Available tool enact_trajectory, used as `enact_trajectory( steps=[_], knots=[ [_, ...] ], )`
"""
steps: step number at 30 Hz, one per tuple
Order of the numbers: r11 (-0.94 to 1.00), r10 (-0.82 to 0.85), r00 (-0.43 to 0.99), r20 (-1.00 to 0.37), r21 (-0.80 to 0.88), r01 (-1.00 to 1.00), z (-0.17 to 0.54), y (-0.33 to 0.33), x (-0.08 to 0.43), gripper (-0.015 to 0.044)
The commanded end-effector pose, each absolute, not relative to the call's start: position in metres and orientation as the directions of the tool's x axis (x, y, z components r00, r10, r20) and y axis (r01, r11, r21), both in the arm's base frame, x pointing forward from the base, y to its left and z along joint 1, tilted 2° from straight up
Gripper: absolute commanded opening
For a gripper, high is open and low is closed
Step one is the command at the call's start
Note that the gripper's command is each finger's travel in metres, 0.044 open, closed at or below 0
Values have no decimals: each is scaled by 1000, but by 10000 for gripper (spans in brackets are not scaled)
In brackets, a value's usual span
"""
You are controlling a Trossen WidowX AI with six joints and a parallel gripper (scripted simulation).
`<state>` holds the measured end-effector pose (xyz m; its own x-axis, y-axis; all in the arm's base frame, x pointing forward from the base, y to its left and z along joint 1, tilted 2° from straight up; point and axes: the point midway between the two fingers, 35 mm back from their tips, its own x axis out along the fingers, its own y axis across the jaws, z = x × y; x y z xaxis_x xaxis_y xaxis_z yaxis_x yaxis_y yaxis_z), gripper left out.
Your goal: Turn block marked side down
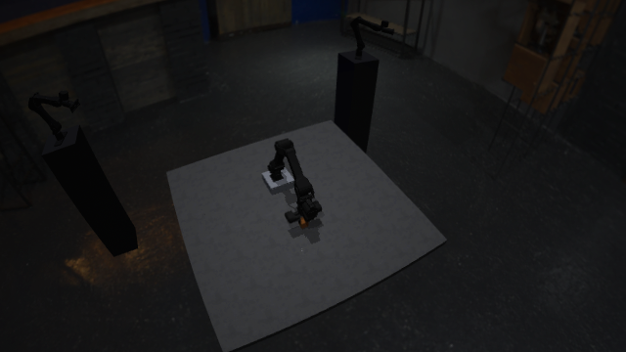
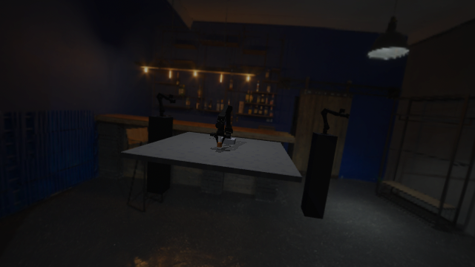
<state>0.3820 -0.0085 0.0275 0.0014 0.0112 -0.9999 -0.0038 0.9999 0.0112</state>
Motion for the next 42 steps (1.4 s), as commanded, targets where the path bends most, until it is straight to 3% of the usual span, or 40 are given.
enact_trajectory(
  steps=[1, 31, 42],
  knots=[
    [1000, 10, 44, -999, 9, -8, 27, -9, 383, 0],
    [1000, 12, 469, -883, 9, -8, 21, -9, 378, 0],
    [1000, 12, 546, -838, 9, -7, 11, -9, 383, 0]
  ],
)
